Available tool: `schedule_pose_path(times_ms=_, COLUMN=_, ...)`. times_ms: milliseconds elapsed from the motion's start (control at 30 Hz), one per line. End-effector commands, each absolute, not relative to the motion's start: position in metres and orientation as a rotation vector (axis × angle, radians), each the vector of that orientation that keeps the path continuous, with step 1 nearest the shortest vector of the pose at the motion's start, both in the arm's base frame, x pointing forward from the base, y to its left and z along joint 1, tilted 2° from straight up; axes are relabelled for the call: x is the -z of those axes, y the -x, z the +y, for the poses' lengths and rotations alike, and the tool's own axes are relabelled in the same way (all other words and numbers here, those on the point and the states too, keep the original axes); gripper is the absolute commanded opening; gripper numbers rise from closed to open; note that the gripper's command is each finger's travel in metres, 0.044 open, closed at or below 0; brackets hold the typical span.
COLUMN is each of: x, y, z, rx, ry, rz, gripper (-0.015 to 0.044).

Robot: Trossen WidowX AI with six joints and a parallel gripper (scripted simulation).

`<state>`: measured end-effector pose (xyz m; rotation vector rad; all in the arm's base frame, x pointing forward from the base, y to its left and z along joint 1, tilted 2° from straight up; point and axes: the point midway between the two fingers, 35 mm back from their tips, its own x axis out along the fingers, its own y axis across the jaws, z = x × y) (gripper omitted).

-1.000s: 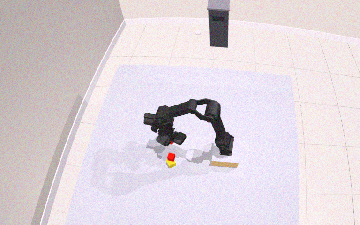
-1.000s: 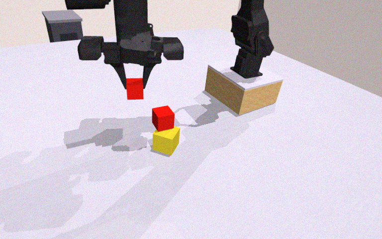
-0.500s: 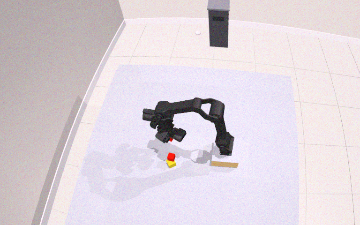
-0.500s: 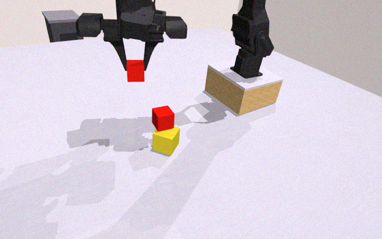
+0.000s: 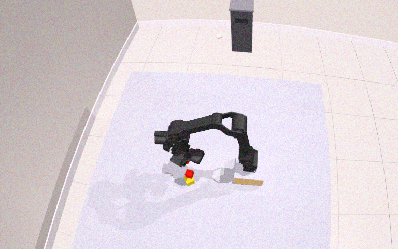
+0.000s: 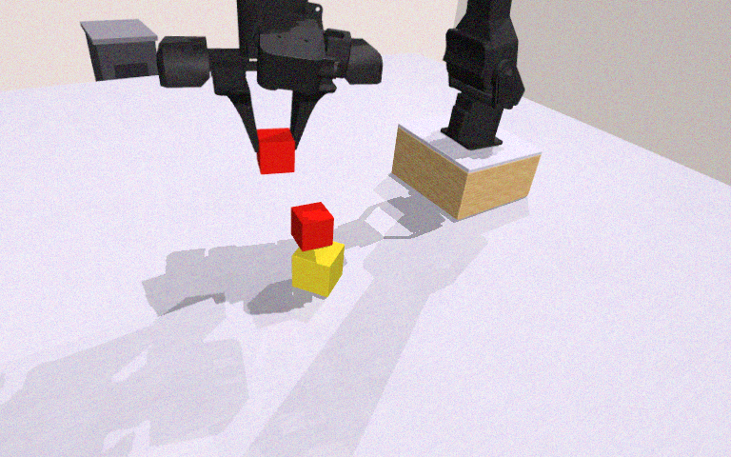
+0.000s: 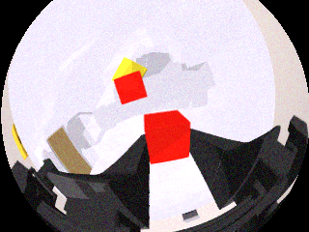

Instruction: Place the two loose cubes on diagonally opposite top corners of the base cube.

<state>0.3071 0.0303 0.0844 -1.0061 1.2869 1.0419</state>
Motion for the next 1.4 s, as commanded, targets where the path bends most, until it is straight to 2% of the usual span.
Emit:
schedule_pose_path(times_ms=0, x=-0.085, y=-0.307, z=0.045, rx=-1.065, ry=1.028, rz=1.268, gripper=0.0105)
schedule_pose_path(times_ms=700, x=-0.085, y=-0.292, z=0.113, rx=-1.185, ry=1.145, rz=1.194, gripper=0.0105)
schedule_pose_path(times_ms=1367, x=-0.055, y=-0.29, z=0.115, rx=-1.182, ry=1.112, rz=1.195, gripper=0.0105)
